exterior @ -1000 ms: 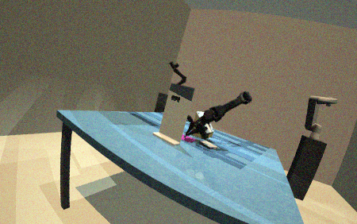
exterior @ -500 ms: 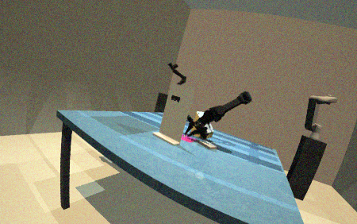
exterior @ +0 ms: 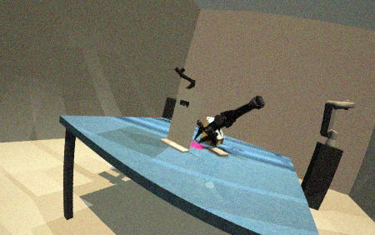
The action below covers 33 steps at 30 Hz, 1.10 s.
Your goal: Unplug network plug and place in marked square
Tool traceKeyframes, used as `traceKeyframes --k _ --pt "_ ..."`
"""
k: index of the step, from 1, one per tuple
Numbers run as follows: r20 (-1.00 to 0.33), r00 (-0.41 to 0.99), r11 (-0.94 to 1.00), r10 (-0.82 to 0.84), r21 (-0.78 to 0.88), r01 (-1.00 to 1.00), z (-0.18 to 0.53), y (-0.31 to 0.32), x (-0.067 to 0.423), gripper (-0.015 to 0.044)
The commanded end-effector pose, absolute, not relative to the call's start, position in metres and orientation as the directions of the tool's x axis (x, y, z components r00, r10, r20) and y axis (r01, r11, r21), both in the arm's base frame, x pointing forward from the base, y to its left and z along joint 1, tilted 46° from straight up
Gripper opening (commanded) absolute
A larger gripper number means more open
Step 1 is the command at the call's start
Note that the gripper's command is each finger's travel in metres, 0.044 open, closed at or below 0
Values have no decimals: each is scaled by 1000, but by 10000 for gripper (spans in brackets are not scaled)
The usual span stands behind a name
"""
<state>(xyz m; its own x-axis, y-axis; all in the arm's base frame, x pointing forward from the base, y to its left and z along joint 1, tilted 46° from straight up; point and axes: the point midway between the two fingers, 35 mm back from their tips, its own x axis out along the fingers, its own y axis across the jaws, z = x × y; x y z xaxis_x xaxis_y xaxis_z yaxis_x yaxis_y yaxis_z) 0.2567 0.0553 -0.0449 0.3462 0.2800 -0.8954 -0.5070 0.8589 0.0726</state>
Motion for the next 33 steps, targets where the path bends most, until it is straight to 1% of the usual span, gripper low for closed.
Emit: traceKeyframes --k 1,33 --pt "-892 352 857 283 71 -510 -40 54 257 156" --pt "-895 349 859 277 68 -508 -14 35 255 156"
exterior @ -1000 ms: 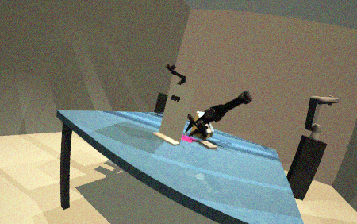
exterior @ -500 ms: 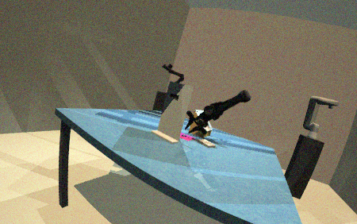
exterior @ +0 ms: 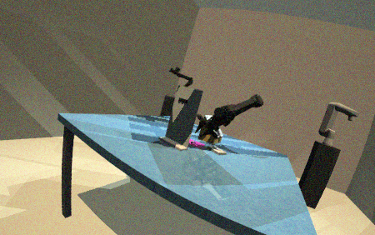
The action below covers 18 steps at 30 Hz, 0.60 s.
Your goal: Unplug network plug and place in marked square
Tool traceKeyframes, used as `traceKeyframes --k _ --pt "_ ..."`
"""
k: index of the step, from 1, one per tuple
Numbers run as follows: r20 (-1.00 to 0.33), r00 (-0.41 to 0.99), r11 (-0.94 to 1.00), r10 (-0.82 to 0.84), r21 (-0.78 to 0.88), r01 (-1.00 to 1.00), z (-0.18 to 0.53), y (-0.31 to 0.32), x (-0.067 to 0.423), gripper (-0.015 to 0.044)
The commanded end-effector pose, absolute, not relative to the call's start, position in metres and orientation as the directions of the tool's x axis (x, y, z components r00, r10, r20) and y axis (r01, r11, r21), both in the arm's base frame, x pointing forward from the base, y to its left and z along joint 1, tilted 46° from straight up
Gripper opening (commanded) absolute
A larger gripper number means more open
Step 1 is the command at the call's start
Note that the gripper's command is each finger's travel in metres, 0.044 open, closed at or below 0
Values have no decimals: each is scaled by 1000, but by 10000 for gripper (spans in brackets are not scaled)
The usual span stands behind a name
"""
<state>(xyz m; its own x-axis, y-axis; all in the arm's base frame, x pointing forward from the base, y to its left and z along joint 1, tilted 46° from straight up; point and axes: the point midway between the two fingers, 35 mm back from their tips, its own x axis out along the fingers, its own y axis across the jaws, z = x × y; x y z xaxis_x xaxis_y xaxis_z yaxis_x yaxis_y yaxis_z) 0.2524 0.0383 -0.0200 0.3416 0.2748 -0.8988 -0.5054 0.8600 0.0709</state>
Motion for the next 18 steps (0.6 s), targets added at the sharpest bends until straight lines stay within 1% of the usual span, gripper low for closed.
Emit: traceKeyframes --k 1,18 --pt "-895 349 859 277 68 -508 -14 34 255 156" --pt "-896 348 859 275 66 -508 3 16 256 156"
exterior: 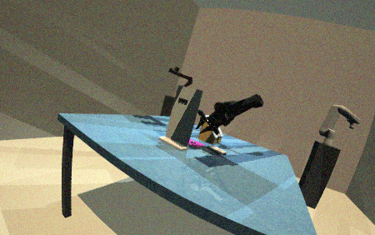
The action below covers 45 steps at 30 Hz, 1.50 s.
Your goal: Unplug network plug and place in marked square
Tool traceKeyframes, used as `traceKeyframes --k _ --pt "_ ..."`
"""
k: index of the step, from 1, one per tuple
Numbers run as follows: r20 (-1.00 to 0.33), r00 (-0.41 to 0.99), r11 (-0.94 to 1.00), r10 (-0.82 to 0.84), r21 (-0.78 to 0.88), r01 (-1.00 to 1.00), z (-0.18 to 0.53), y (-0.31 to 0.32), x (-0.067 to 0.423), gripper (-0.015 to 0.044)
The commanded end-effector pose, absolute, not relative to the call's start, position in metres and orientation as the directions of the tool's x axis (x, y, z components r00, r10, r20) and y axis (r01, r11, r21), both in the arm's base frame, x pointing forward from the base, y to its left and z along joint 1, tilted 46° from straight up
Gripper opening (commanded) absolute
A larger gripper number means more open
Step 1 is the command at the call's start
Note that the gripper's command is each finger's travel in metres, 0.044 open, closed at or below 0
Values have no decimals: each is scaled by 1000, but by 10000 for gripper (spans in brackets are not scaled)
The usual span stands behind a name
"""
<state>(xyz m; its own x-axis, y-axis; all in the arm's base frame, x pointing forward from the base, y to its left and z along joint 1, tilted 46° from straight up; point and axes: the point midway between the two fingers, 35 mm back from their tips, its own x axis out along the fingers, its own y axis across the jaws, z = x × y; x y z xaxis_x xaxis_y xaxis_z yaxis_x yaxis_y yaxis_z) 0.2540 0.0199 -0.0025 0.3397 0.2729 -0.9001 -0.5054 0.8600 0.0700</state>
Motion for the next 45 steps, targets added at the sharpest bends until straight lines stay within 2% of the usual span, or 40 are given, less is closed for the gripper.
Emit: traceKeyframes --k 1,30,45 --pt "-896 348 859 275 66 -508 4 15 256 156" --pt "-899 341 860 274 70 -505 29 -10 250 156" --pt "-900 341 860 270 66 -507 67 -50 256 156"
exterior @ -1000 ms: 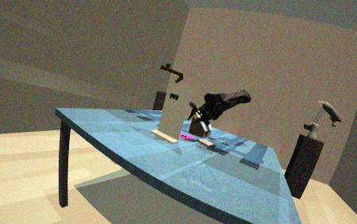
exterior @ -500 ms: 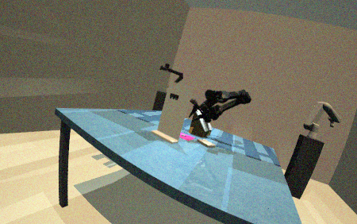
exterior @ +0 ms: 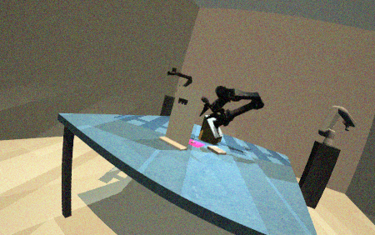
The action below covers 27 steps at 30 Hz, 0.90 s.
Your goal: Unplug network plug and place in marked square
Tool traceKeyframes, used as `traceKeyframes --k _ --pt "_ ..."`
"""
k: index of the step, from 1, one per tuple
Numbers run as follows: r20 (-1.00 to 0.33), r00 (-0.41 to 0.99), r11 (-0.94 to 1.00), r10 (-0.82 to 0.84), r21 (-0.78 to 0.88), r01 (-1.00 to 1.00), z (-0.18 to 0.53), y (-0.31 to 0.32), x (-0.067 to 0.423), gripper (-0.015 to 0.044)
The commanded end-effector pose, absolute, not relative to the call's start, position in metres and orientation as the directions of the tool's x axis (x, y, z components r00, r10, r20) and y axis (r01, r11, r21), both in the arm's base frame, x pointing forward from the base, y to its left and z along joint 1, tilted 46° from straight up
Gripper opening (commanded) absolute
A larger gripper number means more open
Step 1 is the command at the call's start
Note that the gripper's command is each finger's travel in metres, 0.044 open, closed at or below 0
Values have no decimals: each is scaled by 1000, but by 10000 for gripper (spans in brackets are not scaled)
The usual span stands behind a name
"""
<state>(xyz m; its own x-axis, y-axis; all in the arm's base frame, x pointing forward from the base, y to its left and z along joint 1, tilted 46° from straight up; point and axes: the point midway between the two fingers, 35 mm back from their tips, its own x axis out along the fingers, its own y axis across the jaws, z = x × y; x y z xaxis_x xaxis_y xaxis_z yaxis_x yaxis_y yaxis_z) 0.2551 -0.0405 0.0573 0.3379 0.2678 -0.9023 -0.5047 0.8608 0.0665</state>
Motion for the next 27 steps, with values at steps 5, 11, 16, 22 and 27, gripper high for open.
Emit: traceKeyframes --k 5,11,16,22,27 --pt "-900 343 860 271 66 -507 80 -63 255 156" --pt "-898 346 860 272 65 -507 97 -79 252 156" --pt "-897 348 860 273 65 -507 104 -85 250 156" --pt "-897 348 860 273 65 -507 104 -85 250 314" --pt "-897 348 860 273 65 -507 104 -85 250 440"
